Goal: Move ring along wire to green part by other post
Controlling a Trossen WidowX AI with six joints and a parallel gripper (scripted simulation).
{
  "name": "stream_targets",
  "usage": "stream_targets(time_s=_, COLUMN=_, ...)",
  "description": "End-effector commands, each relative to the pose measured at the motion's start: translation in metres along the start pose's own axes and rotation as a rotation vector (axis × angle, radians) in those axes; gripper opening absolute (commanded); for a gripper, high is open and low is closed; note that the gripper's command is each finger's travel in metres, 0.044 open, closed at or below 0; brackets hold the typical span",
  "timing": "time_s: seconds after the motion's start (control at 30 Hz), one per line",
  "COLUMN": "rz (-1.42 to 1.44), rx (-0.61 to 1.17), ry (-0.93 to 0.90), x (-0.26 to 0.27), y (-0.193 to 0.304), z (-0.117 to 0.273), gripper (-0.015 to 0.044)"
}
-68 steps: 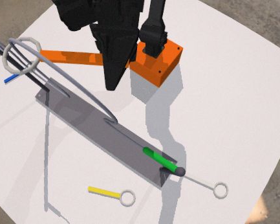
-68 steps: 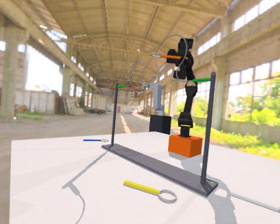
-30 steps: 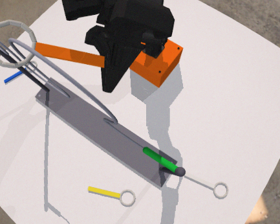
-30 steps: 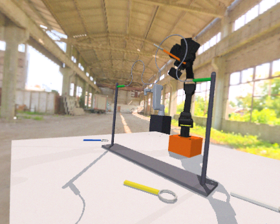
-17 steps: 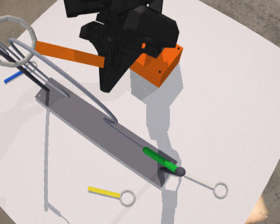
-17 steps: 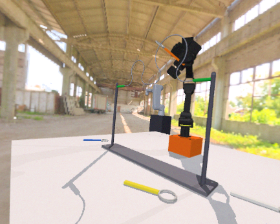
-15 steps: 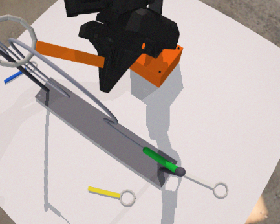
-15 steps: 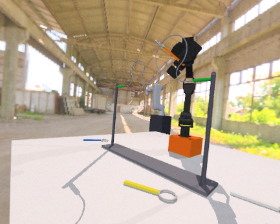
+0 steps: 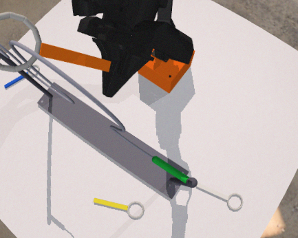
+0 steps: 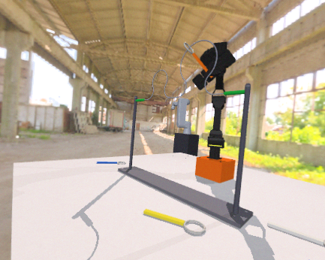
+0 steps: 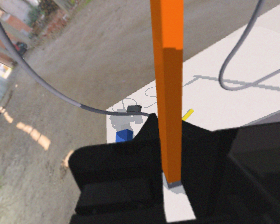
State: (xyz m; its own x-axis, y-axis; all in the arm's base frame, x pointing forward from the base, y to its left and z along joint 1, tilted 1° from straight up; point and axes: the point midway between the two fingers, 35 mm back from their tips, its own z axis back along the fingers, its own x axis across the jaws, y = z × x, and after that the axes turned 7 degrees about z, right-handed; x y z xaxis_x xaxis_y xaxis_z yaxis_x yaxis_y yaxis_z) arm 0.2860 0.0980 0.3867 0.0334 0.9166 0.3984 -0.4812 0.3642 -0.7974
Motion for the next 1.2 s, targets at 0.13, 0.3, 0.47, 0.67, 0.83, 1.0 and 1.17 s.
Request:
stream_targets(time_s=0.13, rz=0.101, rx=-0.007, ry=0.058, x=-0.003, y=0.0, z=0.0, gripper=-0.015)
stream_targets(time_s=0.3, rz=0.155, rx=-0.011, ry=0.089, x=-0.005, y=0.0, z=-0.001, gripper=-0.015)
stream_targets(time_s=0.47, rz=0.208, rx=-0.014, ry=0.12, x=-0.007, y=-0.001, z=-0.001, gripper=-0.015)
stream_targets(time_s=0.67, rz=0.273, rx=-0.018, ry=0.157, x=-0.01, y=-0.001, z=-0.001, gripper=-0.015)
stream_targets(time_s=0.83, rz=0.327, rx=-0.022, ry=0.188, x=-0.012, y=-0.001, z=-0.001, gripper=-0.015)
stream_targets(time_s=1.0, rz=0.38, rx=-0.025, ry=0.22, x=-0.014, y=-0.002, z=0.0, gripper=-0.015)
stream_targets(time_s=1.17, rz=0.434, rx=-0.029, ry=0.251, x=-0.016, y=-0.002, z=0.0, gripper=-0.015)
